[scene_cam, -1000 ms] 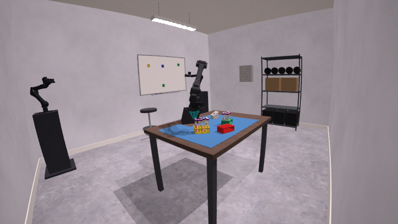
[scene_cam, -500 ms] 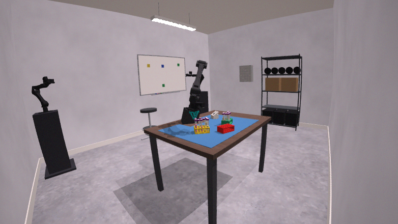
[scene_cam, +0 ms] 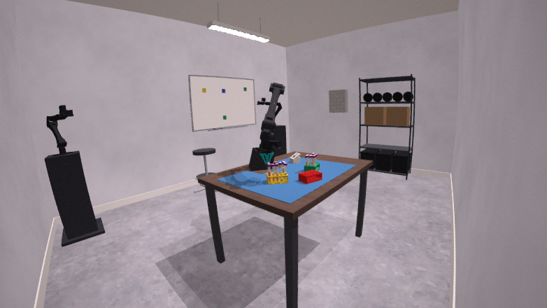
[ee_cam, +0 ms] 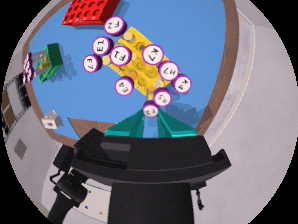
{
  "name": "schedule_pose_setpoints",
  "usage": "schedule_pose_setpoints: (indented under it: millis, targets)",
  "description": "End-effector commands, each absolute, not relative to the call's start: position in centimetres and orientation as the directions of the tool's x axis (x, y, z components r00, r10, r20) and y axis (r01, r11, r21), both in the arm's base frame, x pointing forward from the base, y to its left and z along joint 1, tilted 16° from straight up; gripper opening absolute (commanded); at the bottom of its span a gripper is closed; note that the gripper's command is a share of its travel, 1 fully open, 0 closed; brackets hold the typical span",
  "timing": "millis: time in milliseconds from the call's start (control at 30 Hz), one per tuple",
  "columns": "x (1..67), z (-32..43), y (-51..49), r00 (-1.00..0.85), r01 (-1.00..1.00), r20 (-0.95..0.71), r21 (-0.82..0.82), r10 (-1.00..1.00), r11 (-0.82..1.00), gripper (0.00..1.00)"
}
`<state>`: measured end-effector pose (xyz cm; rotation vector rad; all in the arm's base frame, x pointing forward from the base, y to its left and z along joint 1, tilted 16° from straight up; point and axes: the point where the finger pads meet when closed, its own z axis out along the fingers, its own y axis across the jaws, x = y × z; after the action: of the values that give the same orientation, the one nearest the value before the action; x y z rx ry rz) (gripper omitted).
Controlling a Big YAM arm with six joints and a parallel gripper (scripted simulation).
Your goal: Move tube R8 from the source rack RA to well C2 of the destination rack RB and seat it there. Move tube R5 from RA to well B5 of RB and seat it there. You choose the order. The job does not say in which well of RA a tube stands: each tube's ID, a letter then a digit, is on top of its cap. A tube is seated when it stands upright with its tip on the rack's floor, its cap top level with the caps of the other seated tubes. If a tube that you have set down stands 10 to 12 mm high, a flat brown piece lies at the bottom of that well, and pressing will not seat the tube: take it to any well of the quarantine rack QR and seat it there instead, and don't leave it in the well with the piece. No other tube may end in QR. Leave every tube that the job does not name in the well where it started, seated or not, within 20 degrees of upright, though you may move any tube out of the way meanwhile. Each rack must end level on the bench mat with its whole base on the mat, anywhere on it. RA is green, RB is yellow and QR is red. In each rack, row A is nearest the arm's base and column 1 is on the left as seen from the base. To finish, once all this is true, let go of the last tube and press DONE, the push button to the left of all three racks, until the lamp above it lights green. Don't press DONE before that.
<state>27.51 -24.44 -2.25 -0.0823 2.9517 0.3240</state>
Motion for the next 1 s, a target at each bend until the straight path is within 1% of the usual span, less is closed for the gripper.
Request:
schedule_pose_setpoints:
  millis: [0,800,833,967]
  targets:
    - [28.17,-2.55,-24.99,-0.983,-0.063,-0.181,0.2,-0.027,0.978,0.0]
    - [28.17,-2.55,-24.99,-0.983,-0.063,-0.181,0.2,-0.027,0.978,0.0]
    - [28.17,-2.55,-24.99,-0.983,-0.063,-0.181,0.2,-0.027,0.978,0.24]
    - [28.17,-2.55,-24.99,-0.983,-0.063,-0.181,0.2,-0.027,0.978,0.24]
